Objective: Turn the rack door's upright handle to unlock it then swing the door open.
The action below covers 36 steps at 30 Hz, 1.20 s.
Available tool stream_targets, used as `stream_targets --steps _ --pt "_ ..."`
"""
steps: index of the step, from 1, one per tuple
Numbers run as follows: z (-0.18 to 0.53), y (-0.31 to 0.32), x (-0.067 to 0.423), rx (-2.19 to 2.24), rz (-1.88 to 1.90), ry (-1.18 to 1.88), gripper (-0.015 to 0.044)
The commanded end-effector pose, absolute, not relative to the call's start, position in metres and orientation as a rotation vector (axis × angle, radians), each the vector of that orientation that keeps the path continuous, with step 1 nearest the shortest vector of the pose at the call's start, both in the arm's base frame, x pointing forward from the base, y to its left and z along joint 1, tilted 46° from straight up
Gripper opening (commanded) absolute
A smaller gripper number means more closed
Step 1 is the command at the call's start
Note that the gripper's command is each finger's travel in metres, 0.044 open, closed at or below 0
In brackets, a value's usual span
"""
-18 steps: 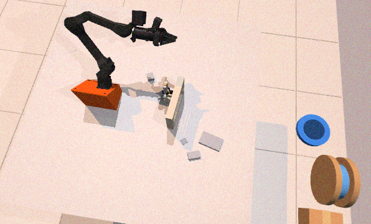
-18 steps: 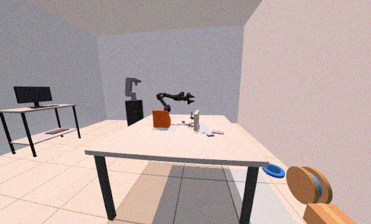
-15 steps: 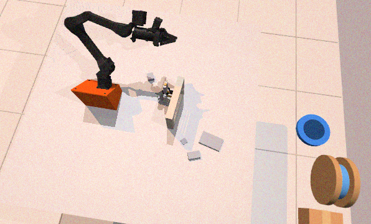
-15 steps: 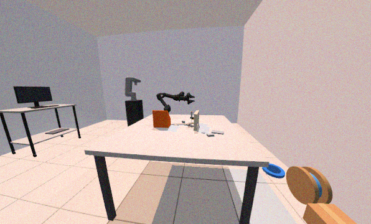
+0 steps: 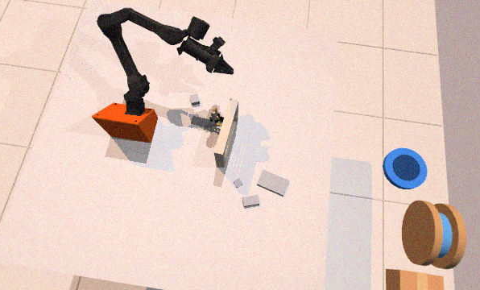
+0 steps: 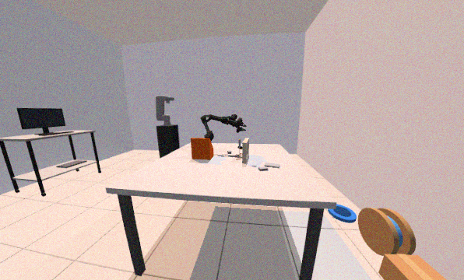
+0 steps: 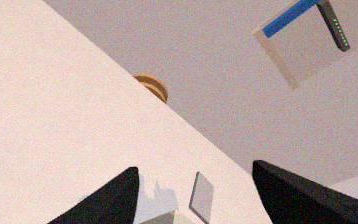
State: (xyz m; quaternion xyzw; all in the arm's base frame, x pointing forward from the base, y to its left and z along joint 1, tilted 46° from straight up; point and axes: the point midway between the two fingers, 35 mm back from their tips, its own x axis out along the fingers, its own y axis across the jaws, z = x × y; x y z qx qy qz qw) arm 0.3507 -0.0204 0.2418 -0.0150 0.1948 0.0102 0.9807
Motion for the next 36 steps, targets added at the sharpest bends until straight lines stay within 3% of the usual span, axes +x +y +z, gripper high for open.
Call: stream_targets --steps 1,36 --pt "0.225 -0.026 0.356 -0.030 0.049 0.503 0.0287" --pt "0.119 -0.060 0.334 0.359 0.354 1.270 0.0287"
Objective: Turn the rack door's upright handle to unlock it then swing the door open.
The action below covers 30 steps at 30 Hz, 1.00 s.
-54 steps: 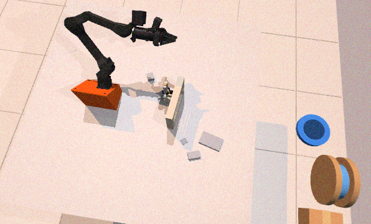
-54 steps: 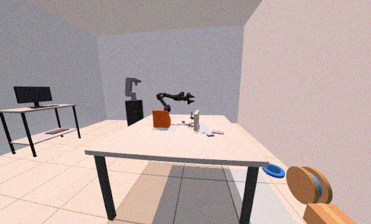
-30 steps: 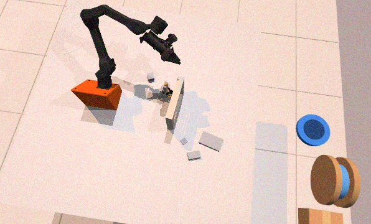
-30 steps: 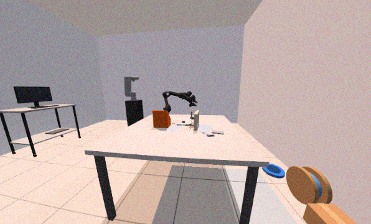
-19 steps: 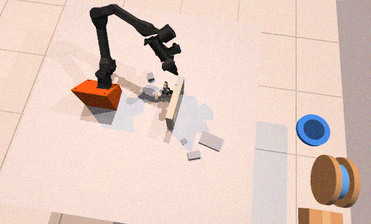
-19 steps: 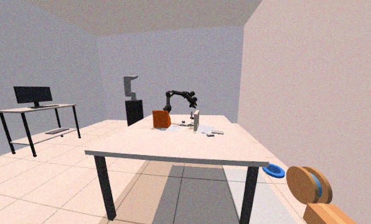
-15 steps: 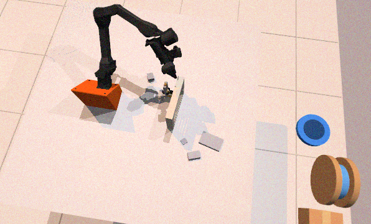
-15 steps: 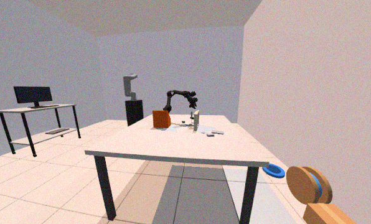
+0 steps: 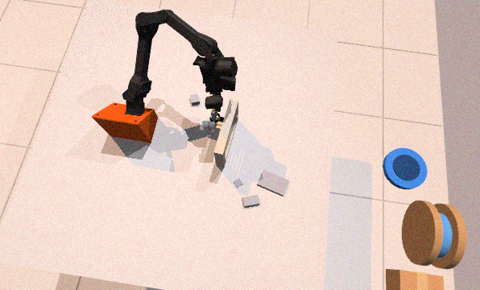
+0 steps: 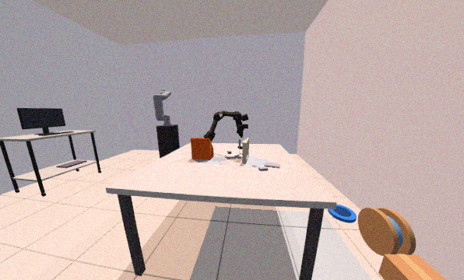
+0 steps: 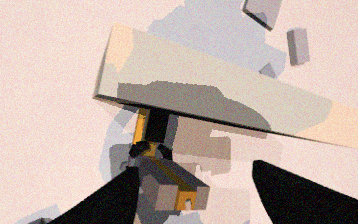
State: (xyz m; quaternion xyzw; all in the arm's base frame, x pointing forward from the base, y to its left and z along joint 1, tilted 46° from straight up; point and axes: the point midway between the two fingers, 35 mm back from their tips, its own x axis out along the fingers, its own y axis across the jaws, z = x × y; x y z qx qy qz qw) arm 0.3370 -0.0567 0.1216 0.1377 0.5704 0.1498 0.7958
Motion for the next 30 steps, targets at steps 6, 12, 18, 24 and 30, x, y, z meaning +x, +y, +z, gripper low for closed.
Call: stream_targets --steps 6,12,18,24,30 --pt "0.114 -0.064 0.328 0.491 0.410 1.355 0.0287" --pt "0.112 -0.068 0.323 0.637 0.463 1.421 0.0287" --pt "0.112 -0.072 0.320 0.754 0.499 1.458 0.0287" --pt "0.111 -0.071 0.321 0.754 0.499 1.458 0.0287" --pt "0.104 -0.064 0.322 0.754 0.498 1.458 0.0287"
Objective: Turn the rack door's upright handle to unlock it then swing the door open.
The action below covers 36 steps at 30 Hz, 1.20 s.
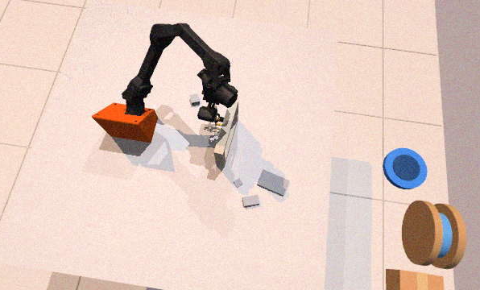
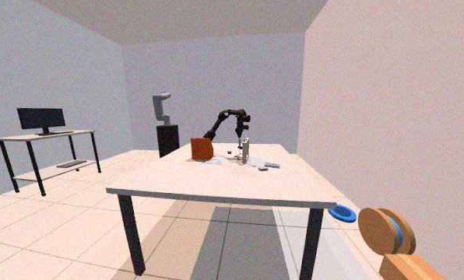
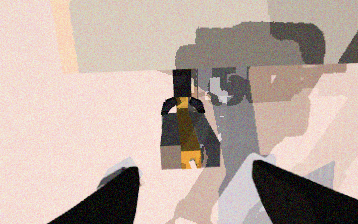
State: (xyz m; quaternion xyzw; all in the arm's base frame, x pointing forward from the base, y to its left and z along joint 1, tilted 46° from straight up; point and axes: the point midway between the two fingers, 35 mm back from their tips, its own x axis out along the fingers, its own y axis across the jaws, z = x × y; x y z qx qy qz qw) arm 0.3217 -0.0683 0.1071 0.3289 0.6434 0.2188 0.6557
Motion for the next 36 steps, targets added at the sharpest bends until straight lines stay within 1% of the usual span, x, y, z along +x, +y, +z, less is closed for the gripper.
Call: stream_targets --steps 1,36 --pt "0.102 -0.063 0.323 0.754 0.498 1.458 0.0287" --pt "0.064 -0.022 0.326 0.755 0.501 1.456 0.0287"
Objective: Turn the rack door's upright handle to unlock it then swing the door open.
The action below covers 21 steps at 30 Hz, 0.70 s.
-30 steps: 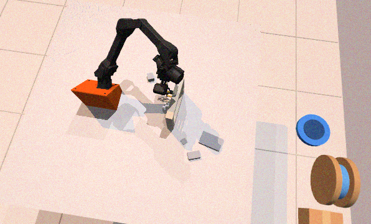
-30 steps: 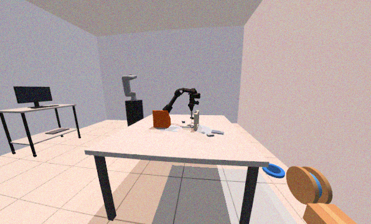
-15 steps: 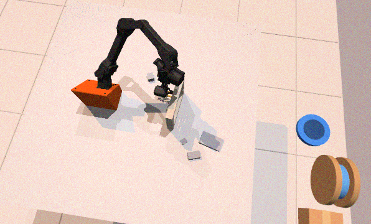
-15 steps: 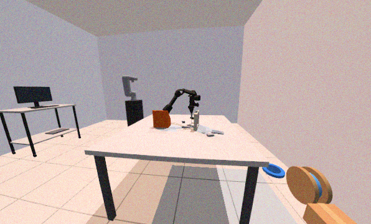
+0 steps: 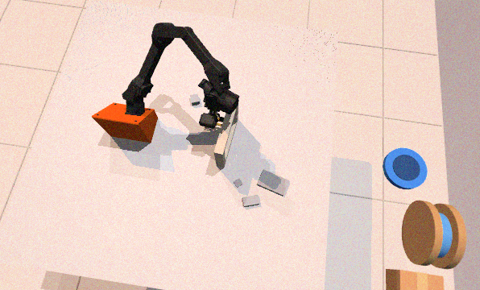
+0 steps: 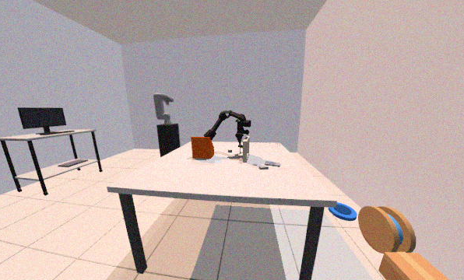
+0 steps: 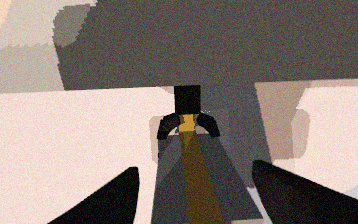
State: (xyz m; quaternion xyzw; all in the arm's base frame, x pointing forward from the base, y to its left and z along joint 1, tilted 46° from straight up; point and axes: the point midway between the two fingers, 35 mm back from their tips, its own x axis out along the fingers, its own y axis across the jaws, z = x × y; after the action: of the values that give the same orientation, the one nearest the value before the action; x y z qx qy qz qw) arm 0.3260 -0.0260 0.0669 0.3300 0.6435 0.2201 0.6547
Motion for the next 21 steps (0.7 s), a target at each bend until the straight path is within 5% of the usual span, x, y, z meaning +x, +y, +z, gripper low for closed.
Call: stream_targets --steps 1,8,21 --pt "0.0643 -0.0220 0.3258 0.756 0.501 1.456 0.0287" --pt "0.0643 -0.0220 0.3258 0.756 0.501 1.456 0.0103" --pt "0.0643 -0.0220 0.3258 0.756 0.501 1.456 0.0017"
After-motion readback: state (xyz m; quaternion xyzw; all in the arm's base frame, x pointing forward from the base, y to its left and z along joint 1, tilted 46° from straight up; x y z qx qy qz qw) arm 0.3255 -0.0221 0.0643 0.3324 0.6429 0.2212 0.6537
